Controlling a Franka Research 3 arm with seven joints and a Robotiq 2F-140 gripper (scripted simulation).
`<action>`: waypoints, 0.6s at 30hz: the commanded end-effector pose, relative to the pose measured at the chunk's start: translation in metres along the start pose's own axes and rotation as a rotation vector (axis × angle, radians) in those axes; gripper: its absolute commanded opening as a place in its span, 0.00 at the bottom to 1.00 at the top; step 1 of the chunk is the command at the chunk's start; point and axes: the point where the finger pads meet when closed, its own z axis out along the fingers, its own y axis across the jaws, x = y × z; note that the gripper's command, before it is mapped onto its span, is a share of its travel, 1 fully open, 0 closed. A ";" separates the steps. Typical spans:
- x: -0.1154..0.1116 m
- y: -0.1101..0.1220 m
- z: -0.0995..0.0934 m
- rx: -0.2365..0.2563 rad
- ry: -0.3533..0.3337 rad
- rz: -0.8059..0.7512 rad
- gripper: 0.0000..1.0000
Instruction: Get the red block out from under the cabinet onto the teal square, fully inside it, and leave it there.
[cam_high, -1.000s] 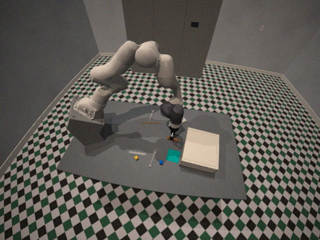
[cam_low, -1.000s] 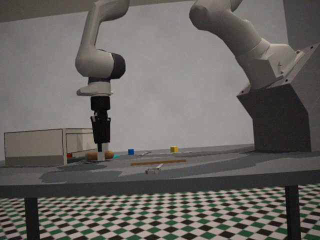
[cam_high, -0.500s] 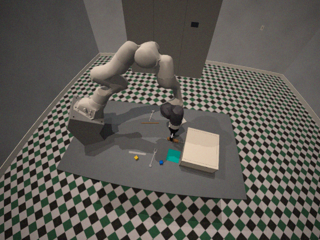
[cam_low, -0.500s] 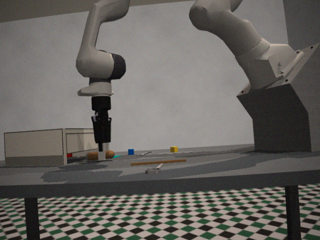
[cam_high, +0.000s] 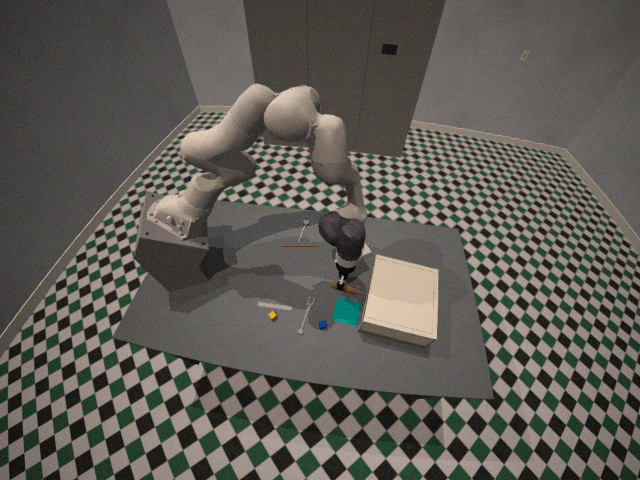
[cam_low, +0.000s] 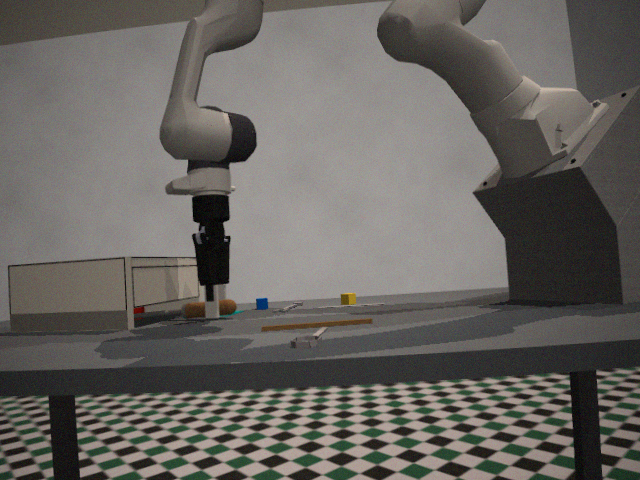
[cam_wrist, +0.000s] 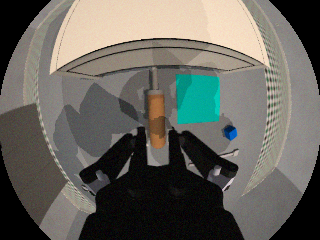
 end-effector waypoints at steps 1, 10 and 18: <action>0.001 0.012 -0.001 0.000 0.001 -0.013 0.00; 0.002 0.027 -0.001 0.000 0.001 -0.014 0.00; 0.002 0.029 -0.001 0.000 0.001 -0.014 0.00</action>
